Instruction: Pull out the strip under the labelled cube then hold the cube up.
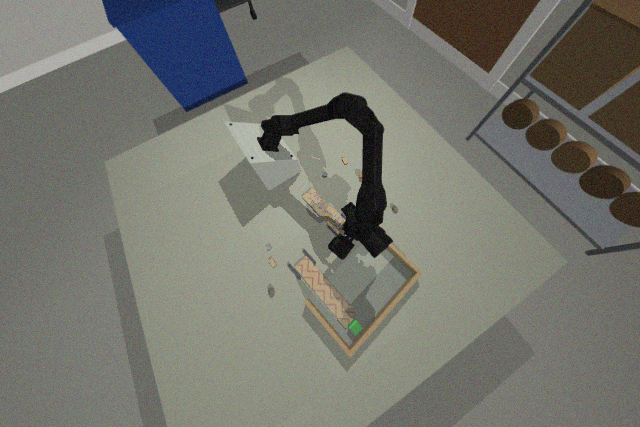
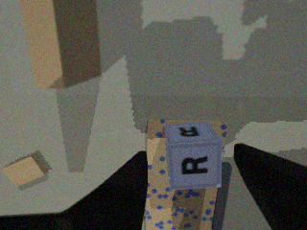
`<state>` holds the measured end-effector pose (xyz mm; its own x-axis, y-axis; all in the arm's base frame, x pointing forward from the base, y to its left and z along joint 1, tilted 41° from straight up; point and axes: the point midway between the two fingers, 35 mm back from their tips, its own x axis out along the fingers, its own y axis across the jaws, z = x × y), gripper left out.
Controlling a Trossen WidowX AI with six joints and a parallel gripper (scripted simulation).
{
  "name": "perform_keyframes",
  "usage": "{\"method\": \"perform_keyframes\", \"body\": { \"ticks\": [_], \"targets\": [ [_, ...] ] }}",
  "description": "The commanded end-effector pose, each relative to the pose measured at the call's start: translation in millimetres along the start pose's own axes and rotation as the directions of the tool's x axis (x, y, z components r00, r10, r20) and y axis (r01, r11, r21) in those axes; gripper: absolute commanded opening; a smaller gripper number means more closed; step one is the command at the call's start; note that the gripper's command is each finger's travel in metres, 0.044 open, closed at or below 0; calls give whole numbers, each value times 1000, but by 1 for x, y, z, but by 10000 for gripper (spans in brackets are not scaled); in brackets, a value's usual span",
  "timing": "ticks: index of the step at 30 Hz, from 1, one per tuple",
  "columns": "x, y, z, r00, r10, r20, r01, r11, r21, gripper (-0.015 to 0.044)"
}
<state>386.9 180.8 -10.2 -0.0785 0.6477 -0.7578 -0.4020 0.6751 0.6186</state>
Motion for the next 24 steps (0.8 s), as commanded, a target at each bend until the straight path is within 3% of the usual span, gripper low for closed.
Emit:
{"method": "perform_keyframes", "body": {
  "ticks": [1,15,19,24],
  "targets": [
    [10,-2,-4,1000,1,-8,-1,1000,11,250],
    [19,-1,-4,1000,2,-8,-2,1000,11,250],
    [17,-1,-3,1000,3,-5,-3,1000,5,145],
    [17,-1,-3,1000,3,-5,-3,1000,5,112]
  ]
}}
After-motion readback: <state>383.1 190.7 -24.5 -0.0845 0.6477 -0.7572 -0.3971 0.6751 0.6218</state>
